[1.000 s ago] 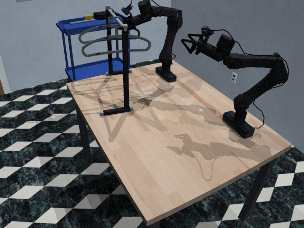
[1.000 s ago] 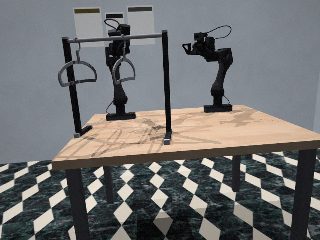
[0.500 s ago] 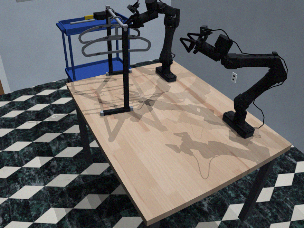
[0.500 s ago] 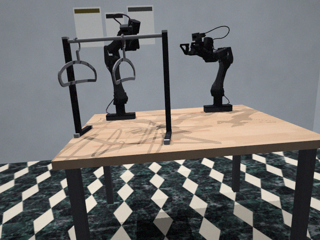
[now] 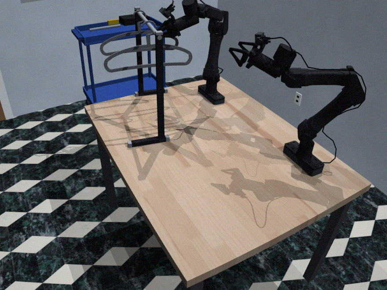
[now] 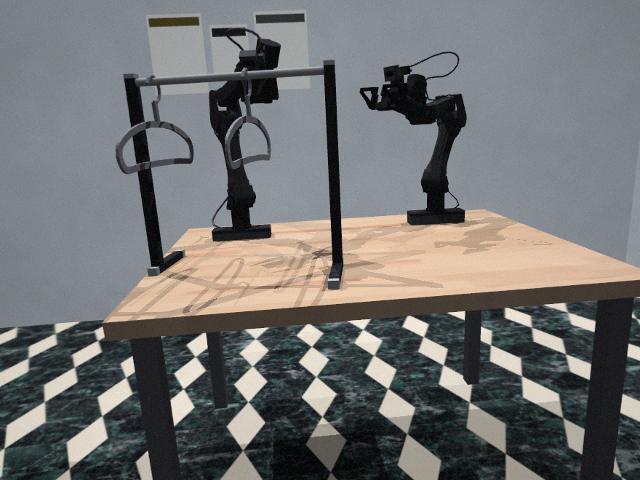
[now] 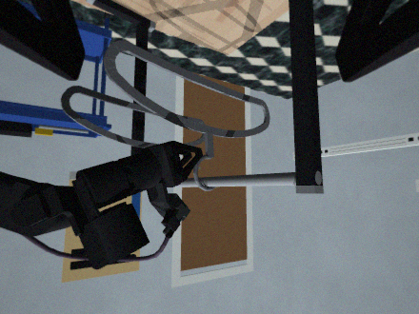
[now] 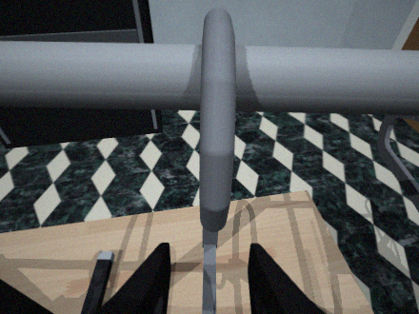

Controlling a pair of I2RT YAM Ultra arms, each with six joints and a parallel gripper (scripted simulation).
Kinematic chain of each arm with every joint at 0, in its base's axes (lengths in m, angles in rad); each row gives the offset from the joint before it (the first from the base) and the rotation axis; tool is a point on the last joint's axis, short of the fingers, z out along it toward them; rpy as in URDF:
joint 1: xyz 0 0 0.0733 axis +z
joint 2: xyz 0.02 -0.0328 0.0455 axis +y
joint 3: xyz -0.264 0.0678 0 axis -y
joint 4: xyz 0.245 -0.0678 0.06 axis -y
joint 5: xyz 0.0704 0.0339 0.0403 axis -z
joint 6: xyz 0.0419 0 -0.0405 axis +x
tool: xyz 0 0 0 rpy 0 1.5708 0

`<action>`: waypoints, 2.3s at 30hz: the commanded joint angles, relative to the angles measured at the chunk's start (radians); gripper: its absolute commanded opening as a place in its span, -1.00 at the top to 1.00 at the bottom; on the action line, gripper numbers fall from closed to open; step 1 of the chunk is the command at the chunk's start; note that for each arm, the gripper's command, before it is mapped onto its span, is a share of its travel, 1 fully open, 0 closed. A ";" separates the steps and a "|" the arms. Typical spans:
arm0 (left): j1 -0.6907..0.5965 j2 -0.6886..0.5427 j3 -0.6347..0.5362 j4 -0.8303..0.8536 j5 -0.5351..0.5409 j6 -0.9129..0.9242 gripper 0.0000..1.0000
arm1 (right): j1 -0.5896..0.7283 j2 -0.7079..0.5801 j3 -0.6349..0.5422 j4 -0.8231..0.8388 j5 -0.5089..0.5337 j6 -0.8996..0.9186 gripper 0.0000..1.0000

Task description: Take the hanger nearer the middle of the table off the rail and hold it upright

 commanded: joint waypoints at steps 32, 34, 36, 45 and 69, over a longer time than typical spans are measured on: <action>-0.008 0.010 0.010 0.029 -0.003 -0.006 -1.00 | -0.109 0.093 0.019 0.136 -0.097 -0.062 0.73; -0.008 0.010 0.010 0.029 -0.003 -0.006 -1.00 | -0.107 0.083 0.019 0.123 -0.096 -0.060 0.78; -0.008 0.010 0.010 0.029 -0.003 -0.006 -1.00 | -0.102 0.082 0.018 0.122 -0.088 -0.058 0.84; -0.008 0.010 0.010 0.029 -0.003 -0.006 -1.00 | -0.100 0.089 0.030 0.106 -0.084 -0.054 1.00; -0.008 0.010 0.010 0.029 -0.003 -0.006 -1.00 | -0.075 0.117 0.268 -0.098 -0.090 -0.045 1.00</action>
